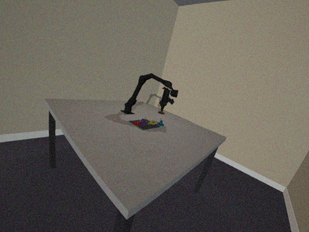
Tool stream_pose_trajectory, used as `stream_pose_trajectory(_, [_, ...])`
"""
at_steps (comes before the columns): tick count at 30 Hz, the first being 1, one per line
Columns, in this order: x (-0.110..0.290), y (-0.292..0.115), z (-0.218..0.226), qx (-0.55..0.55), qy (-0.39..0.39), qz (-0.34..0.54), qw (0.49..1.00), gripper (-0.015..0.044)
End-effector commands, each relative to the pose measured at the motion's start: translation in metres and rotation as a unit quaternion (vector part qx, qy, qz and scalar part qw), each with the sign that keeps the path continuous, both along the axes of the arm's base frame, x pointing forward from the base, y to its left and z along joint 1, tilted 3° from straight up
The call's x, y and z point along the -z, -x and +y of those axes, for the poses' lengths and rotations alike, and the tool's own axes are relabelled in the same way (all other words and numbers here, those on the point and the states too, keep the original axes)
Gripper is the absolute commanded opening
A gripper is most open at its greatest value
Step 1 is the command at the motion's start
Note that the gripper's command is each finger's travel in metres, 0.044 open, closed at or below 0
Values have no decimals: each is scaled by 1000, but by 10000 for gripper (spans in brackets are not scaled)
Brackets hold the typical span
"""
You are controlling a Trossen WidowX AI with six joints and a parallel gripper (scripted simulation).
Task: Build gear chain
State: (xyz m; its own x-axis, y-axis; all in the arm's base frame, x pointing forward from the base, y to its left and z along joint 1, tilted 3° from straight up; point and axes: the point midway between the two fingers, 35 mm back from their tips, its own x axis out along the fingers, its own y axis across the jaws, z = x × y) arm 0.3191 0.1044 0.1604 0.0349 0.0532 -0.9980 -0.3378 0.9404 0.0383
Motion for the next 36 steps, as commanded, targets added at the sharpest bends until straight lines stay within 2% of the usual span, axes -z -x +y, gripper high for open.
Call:
stream_pose_trajectory(1, [-11,1,0,3,-1,-2,1000,0])
stream_pose_trajectory(24, [-57,13,-3,3,-1,-2,1000,0])
stream_pose_trajectory(36, [-49,4,-22,3,0,-2,1000,0])
